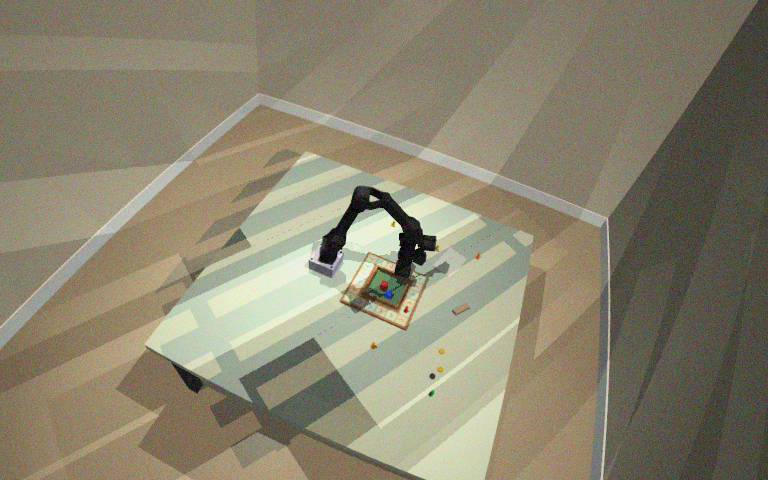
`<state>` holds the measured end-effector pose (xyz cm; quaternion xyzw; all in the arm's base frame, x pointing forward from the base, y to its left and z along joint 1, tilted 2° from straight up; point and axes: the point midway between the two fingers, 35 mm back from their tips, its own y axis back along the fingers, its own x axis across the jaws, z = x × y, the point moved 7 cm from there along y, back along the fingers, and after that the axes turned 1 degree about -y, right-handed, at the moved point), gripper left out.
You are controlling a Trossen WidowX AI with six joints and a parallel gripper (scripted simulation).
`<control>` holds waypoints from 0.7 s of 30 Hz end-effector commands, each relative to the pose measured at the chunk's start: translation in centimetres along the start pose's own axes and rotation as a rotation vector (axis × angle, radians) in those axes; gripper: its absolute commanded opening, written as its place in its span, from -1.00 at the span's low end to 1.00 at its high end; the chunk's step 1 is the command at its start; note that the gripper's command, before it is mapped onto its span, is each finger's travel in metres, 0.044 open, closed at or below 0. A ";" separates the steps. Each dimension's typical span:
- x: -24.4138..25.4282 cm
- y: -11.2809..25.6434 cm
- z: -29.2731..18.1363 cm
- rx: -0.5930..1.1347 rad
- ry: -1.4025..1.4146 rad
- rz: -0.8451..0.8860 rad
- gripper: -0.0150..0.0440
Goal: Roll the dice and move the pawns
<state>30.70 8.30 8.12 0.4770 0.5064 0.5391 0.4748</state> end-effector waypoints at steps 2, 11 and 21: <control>0.0 -0.2 0.0 0.001 0.000 0.000 -0.40; 0.0 0.1 0.0 0.000 0.000 0.000 0.40; -0.1 5.0 -0.1 -0.001 -0.006 -0.003 1.00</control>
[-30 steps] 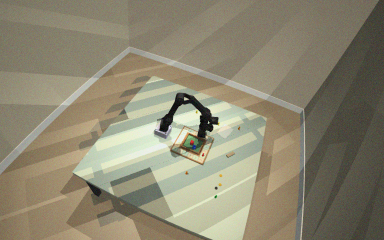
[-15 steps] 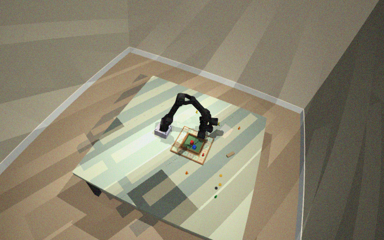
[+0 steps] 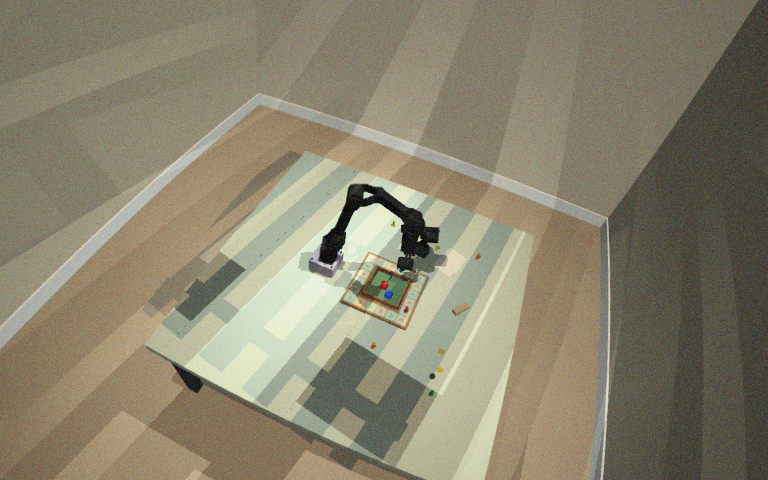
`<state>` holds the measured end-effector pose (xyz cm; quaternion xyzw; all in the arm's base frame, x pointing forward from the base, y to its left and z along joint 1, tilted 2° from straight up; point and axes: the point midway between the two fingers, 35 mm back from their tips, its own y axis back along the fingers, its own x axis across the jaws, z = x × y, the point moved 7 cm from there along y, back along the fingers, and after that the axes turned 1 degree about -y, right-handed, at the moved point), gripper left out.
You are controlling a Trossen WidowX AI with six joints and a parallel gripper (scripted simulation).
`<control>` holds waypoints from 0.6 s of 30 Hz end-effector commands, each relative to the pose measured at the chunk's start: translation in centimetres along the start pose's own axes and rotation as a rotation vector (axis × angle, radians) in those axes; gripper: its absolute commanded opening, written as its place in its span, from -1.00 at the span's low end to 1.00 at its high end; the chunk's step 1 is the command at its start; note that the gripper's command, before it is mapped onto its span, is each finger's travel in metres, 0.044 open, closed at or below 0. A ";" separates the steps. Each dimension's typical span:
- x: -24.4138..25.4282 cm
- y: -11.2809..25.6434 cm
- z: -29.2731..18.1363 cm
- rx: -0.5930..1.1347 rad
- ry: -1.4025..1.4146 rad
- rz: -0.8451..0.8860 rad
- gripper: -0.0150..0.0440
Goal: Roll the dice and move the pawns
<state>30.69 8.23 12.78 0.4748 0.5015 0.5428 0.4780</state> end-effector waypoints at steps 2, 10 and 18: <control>-1.5 1.6 -1.4 0.014 -0.025 -0.007 1.00; -7.2 7.4 -10.3 0.020 -0.148 -0.013 1.00; -7.6 7.9 -11.2 0.013 -0.167 -0.014 1.00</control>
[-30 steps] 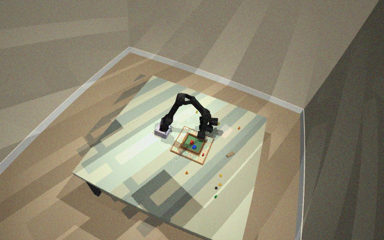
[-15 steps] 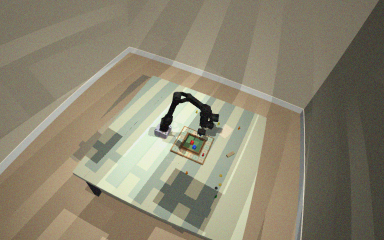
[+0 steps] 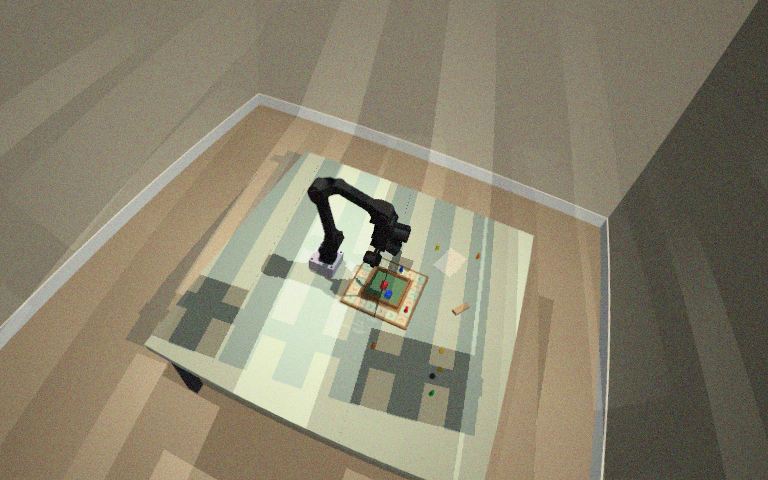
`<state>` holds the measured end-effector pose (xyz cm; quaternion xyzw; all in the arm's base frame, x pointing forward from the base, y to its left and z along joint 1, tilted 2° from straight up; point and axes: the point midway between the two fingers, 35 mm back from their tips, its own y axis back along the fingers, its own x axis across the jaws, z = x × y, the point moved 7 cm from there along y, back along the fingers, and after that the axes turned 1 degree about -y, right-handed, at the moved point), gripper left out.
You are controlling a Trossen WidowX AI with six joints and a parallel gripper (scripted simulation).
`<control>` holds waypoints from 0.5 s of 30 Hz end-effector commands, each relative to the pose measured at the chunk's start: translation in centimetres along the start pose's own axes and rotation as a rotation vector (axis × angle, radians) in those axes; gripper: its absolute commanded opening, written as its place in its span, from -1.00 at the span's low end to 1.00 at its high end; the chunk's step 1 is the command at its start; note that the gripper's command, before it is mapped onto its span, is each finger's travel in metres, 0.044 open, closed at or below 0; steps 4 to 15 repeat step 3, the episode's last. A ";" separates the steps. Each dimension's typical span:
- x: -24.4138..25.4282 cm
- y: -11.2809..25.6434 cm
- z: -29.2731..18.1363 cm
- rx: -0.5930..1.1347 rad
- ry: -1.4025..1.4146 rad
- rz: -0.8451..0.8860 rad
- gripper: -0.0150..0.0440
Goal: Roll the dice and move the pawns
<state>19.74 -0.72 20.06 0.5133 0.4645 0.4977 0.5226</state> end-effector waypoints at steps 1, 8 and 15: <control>0.1 -0.2 0.2 0.014 -0.002 0.002 1.00; 0.1 -0.2 0.2 0.014 -0.002 0.002 1.00; 0.1 -0.2 0.2 0.014 -0.002 0.002 1.00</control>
